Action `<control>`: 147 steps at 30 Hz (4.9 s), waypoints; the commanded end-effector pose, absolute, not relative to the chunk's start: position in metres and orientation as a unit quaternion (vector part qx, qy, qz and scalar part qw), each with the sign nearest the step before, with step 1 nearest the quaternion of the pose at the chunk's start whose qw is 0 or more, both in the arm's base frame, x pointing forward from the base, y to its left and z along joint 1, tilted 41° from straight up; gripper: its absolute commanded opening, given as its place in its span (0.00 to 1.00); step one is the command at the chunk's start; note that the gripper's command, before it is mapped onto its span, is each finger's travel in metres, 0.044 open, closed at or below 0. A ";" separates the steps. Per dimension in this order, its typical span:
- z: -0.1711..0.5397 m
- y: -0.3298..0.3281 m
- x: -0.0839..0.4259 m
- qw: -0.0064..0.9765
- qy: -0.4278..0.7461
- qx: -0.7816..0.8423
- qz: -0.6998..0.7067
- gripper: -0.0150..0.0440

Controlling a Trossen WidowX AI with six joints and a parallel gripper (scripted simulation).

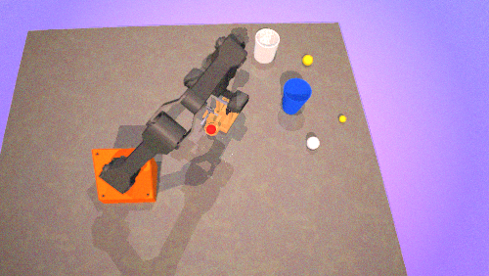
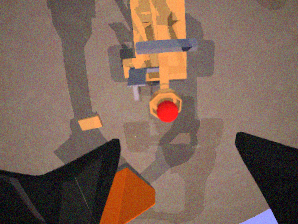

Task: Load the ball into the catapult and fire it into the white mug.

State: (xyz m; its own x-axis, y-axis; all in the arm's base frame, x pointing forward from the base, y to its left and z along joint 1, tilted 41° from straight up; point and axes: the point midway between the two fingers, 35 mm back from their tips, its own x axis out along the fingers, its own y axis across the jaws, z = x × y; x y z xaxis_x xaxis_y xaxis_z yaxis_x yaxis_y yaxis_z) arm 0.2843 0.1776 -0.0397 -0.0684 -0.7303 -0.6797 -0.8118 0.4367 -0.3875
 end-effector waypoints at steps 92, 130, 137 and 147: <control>-0.138 0.332 0.353 0.602 0.457 -0.616 0.222 0.25; -0.114 0.199 0.240 0.032 0.432 -0.864 0.257 0.25; -0.100 0.180 0.227 -0.085 0.410 -0.870 0.259 0.25; -0.085 0.164 0.217 -0.194 0.386 -0.864 0.258 0.25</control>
State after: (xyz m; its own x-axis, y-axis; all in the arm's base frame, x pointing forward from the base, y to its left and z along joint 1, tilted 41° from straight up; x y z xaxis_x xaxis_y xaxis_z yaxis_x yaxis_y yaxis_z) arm 0.2185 0.1683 -0.0894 0.5585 -0.7666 -0.3168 -0.5923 -0.6359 0.4948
